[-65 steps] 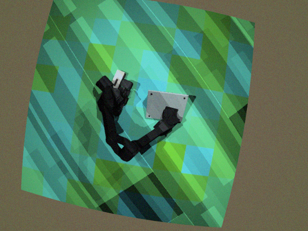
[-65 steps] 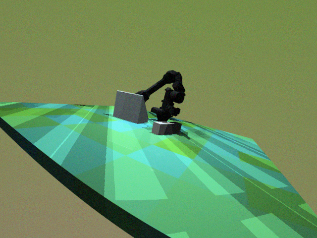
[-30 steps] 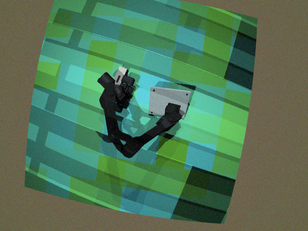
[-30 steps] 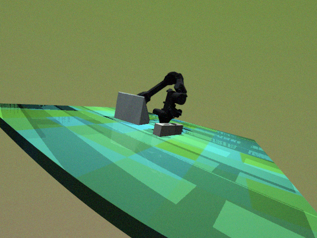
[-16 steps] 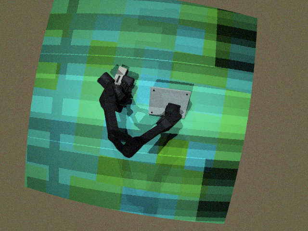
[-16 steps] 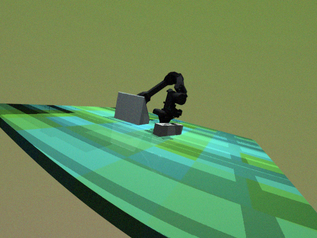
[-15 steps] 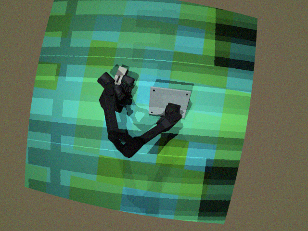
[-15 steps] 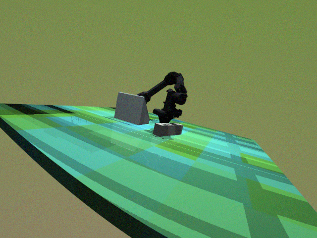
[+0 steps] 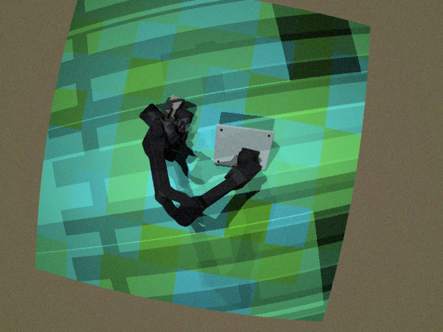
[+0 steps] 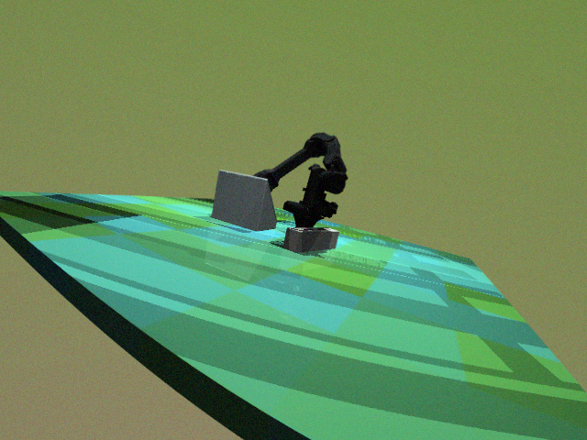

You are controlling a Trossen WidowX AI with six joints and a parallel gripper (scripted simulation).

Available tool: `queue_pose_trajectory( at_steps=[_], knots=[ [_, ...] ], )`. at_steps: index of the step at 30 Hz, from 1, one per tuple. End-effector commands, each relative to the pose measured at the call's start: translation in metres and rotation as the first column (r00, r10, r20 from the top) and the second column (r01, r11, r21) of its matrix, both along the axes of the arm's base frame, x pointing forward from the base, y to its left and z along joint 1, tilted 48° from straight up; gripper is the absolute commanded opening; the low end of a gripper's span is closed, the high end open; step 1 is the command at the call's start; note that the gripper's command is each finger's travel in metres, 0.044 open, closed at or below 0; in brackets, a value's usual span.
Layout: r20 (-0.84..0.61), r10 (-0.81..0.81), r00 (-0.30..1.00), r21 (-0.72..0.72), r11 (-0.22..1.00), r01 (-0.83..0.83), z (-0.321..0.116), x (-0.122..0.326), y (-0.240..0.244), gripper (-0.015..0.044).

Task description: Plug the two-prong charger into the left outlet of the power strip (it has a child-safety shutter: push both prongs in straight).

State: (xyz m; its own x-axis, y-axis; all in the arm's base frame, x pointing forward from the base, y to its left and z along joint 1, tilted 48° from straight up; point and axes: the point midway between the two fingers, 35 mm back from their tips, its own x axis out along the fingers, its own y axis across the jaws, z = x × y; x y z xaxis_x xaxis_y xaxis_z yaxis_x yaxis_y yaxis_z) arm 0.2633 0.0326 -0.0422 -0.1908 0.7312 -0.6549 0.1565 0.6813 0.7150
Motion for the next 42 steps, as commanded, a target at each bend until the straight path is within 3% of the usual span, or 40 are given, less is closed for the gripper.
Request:
queue_pose_trajectory(
  at_steps=[1,42],
  knots=[
    [0.001,-0.005,1.000,0.000,1.000,0.005,0.0010,0.0012,-0.0003,0.0000],
    [0.001,-0.005,1.000,0.000,1.000,0.005,0.0013,0.0042,-0.0006,0.0000]
  ],
)
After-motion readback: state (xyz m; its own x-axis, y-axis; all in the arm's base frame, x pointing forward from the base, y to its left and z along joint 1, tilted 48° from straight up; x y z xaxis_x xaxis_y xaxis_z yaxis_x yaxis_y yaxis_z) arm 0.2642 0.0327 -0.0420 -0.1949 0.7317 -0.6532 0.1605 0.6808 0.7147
